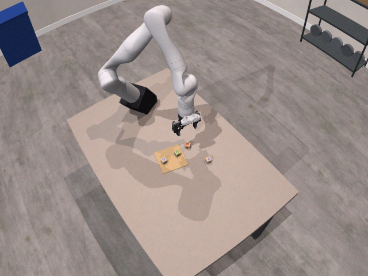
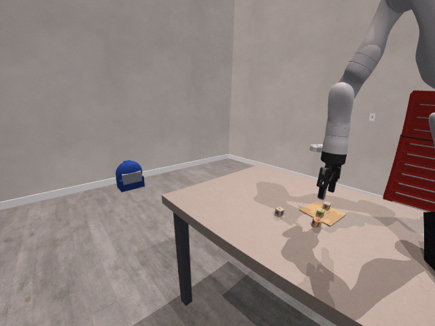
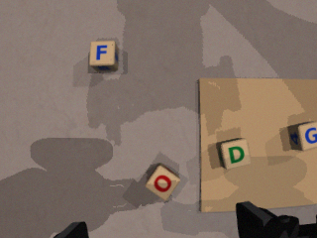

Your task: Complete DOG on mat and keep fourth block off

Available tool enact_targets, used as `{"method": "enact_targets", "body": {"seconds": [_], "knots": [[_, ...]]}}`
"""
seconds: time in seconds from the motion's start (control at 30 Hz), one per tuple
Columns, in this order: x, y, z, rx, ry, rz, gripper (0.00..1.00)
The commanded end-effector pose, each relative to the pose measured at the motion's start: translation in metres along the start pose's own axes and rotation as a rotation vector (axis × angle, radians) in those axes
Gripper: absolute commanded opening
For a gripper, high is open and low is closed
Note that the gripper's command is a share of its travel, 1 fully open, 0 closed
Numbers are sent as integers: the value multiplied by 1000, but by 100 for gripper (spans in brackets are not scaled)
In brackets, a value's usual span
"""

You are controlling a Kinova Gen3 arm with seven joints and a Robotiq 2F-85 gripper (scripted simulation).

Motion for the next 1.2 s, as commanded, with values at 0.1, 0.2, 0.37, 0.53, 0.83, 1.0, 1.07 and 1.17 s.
{"method": "enact_targets", "body": {"seconds": [0.1,0.2,0.37,0.53,0.83,1.0,1.07,1.17], "knots": [[0,13,2,14,281,10,100],[-2,18,2,9,432,16,100],[-4,21,1,4,556,22,100],[-6,25,0,-4,691,29,100],[-8,26,0,-8,743,33,100],[-8,26,0,-8,743,33,46],[-8,26,0,-8,743,33,46],[-8,26,0,-8,743,33,46]]}}
Point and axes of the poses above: the point where the finger pads meet when closed, its own y axis out along the fingers, its own z axis across the jaws, x = y × z, the point moved 4 cm from there along -y, back along the fingers, and after that the axes turned 6 degrees about y, right-handed, at the moved point
